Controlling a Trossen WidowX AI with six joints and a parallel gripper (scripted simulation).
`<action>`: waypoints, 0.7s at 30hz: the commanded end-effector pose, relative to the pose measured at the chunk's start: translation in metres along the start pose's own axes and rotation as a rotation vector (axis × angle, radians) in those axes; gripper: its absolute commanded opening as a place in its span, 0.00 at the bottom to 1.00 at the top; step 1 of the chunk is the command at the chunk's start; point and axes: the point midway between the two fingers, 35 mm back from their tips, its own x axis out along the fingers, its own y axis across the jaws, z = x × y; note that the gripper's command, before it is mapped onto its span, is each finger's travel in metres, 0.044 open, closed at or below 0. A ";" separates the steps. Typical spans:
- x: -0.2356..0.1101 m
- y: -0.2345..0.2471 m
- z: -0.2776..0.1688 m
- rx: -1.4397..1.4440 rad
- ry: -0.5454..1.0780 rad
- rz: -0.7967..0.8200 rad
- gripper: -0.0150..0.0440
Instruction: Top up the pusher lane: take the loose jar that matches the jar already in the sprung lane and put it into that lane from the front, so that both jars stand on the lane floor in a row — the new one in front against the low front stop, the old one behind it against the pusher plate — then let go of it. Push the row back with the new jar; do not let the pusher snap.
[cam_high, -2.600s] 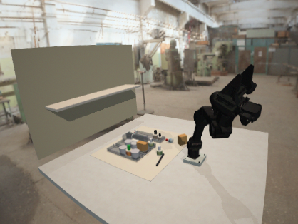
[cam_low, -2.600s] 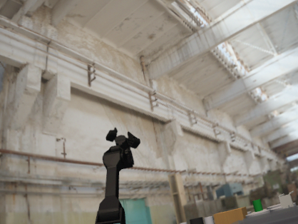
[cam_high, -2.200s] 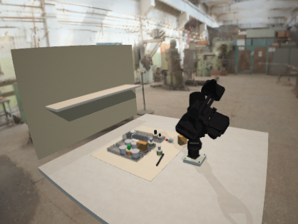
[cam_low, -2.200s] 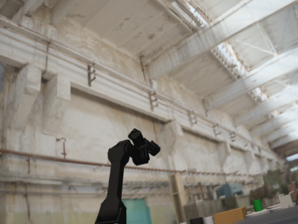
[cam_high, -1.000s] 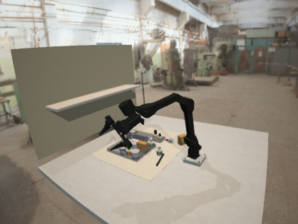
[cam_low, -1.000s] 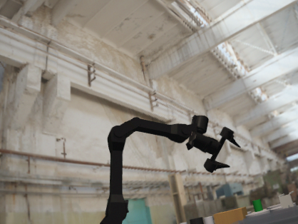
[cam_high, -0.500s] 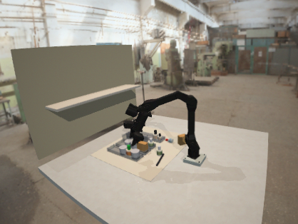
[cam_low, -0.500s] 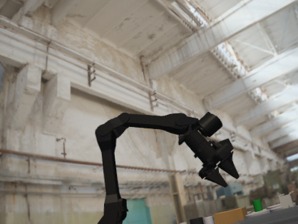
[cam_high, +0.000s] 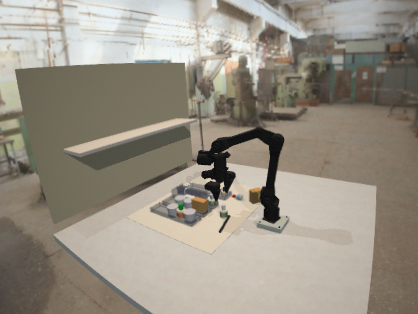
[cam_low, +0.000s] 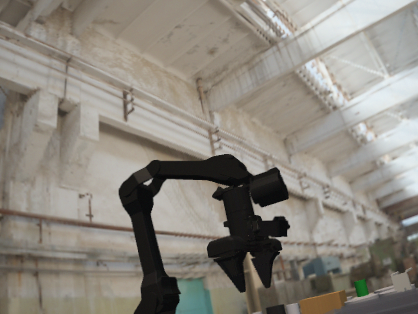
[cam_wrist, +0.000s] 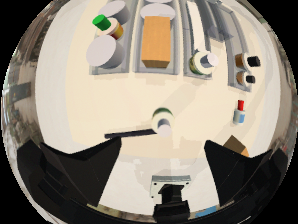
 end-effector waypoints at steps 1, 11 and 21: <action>0.002 -0.002 -0.003 0.024 0.009 -0.002 1.00; 0.040 -0.003 -0.007 0.024 0.010 -0.002 1.00; 0.060 -0.003 -0.007 0.024 0.010 -0.002 1.00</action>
